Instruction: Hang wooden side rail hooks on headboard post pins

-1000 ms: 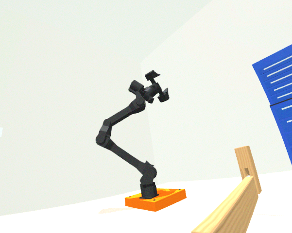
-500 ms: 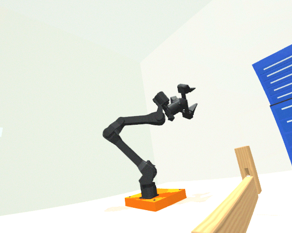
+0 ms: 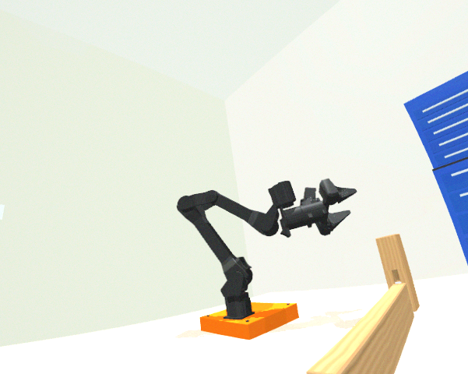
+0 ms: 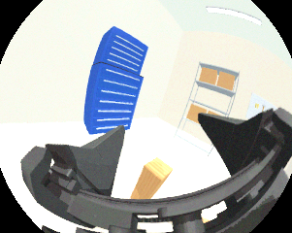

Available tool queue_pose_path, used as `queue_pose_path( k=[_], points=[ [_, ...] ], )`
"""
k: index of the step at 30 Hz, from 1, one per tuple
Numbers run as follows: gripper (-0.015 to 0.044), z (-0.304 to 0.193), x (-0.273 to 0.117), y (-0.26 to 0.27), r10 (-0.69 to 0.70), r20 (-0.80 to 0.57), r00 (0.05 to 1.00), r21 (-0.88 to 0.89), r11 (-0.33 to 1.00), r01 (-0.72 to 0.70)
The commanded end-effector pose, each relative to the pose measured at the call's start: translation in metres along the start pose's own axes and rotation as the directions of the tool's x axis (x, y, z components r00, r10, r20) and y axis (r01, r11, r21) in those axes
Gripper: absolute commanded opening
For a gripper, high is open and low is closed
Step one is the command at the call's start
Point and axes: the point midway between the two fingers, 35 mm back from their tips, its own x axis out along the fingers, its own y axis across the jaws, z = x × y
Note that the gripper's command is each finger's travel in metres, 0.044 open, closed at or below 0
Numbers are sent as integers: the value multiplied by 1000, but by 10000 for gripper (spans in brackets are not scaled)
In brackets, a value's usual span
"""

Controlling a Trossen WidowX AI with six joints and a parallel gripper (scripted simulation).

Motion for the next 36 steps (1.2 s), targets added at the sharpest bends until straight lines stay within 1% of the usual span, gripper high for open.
queue_pose_path(
  k=[1, 9, 13, 33, 36],
  points=[
    [440, -41, -10, 6, -23, -99, 995, 69, 997, 30],
    [440, -133, -55, 23, -66, -340, 938, 214, 966, 146],
    [440, -163, -80, 31, -80, -433, 898, 259, 943, 209],
    [440, -165, -82, 31, -80, -438, 896, 261, 942, 212],
    [440, -169, -74, 29, -40, -460, 887, 242, 956, 168]
  ],
)
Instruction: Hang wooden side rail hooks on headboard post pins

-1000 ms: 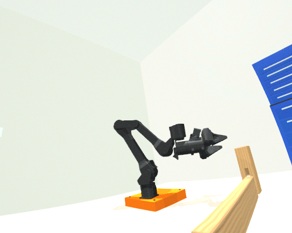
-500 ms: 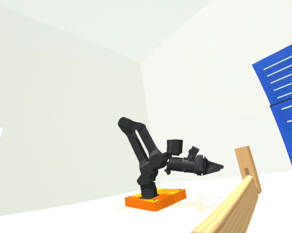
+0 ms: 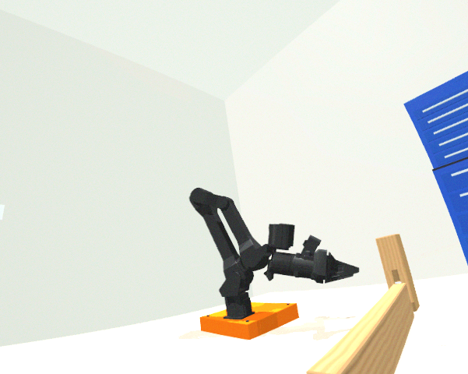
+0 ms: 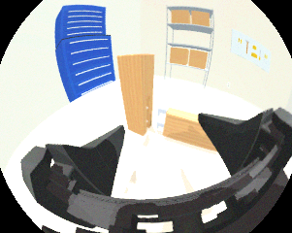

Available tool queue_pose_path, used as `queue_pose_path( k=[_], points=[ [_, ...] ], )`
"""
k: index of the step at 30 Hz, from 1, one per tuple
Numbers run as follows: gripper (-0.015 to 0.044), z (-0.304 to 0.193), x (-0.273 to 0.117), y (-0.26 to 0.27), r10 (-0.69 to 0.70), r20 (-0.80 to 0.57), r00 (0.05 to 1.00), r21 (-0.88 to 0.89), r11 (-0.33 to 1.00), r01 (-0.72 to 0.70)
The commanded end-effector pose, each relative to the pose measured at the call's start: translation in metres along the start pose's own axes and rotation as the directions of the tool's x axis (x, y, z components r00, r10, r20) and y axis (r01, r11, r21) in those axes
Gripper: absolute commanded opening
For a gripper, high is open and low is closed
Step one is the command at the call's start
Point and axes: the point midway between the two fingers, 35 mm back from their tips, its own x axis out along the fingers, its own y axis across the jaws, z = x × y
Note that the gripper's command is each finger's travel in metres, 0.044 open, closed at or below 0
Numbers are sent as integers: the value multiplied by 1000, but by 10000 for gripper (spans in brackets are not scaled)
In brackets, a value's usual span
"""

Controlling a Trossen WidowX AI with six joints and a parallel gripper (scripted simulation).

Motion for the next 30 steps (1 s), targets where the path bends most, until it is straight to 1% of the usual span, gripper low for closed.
queue_pose_path(
  k=[1, 6, 11, 15, 19, 30],
  points=[
    [440, 3, 12, -3, 41, -40, 998, -50, 998, -43],
    [440, 7, 33, -12, 153, -148, 977, -140, 975, -174],
    [440, 17, 43, -26, 272, -223, 936, -181, 932, -314],
    [440, 29, 44, -39, 367, -252, 896, -187, 889, -417],
    [440, 46, 39, -53, 453, -249, 856, -181, 846, -501],
    [440, 49, 37, -55, 467, -246, 849, -179, 839, -513]
  ],
)
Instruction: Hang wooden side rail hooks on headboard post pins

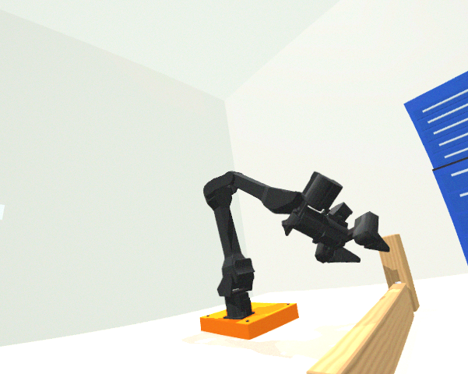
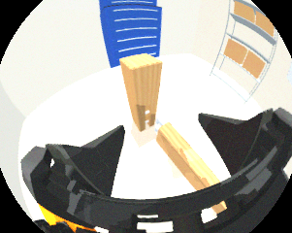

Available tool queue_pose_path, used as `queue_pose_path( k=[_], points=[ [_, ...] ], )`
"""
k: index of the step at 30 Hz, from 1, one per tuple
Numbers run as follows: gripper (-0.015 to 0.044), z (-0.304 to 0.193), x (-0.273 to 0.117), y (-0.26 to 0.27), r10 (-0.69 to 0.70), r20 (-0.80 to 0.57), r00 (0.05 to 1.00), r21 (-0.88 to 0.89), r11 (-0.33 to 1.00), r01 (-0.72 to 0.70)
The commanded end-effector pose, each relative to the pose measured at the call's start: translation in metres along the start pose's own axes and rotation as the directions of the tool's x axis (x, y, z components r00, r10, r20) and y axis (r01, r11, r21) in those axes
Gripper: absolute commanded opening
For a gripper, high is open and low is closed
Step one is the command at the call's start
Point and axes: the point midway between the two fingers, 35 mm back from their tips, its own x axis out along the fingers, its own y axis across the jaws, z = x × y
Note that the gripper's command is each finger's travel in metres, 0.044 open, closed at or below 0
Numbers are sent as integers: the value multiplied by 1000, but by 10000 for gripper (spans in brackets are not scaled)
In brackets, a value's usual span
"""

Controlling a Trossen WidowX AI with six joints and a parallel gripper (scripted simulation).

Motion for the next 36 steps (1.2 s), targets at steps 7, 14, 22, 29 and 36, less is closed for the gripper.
queue_pose_path(
  k=[7, 14, 22, 29, 36],
  points=[
    [440, 1, 0, 0, 3, 4, 1000, -4, 1000, -3],
    [440, 2, 3, -8, 9, -56, 998, 198, 980, 2],
    [440, 2, 12, -29, 41, -256, 966, 726, 668, 164],
    [440, 1, 15, -41, 78, -431, 899, 890, 200, 409],
    [440, 1, 13, -49, 113, -594, 797, 746, -292, 598]
  ],
)
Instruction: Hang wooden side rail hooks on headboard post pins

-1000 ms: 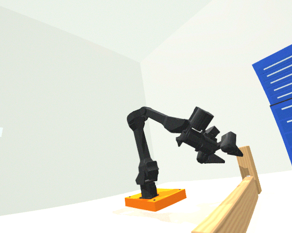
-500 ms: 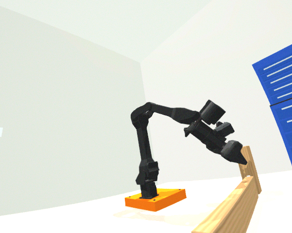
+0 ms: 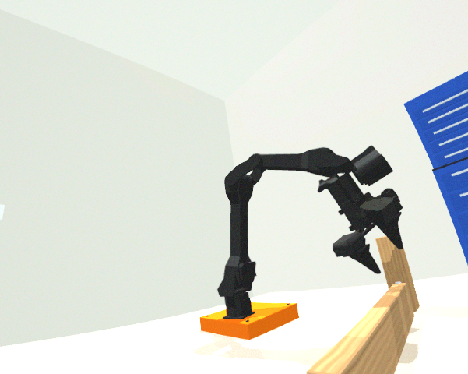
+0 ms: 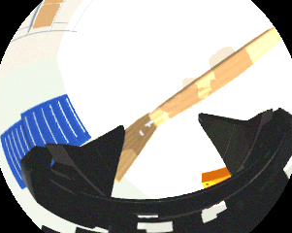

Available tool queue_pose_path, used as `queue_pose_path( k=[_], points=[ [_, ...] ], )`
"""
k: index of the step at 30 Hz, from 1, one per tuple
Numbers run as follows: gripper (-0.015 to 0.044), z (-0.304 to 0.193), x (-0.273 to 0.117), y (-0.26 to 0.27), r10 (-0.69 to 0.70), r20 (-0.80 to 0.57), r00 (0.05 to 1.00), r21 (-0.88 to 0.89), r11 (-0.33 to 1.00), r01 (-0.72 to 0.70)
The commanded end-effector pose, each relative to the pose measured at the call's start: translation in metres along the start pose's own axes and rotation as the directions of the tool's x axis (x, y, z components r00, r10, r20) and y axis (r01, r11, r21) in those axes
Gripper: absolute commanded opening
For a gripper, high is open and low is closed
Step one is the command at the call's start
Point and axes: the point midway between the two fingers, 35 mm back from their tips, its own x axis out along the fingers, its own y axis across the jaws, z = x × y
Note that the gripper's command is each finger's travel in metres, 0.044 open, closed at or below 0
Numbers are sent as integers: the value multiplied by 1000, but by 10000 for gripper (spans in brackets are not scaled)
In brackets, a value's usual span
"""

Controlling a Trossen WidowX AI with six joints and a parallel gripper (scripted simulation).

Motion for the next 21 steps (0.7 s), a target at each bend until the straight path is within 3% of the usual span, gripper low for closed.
queue_pose_path(
  k=[1, 7, 12, 21],
  points=[
    [440, 5, -3, 0, -113, -5, 994, 287, 952, 110],
    [440, 9, -10, -1, -280, -12, 960, 655, 723, 220],
    [440, 11, -17, -3, -396, -13, 918, 845, 487, 222],
    [440, 11, -12, -5, -401, -13, 916, 851, 477, 221]
  ],
)
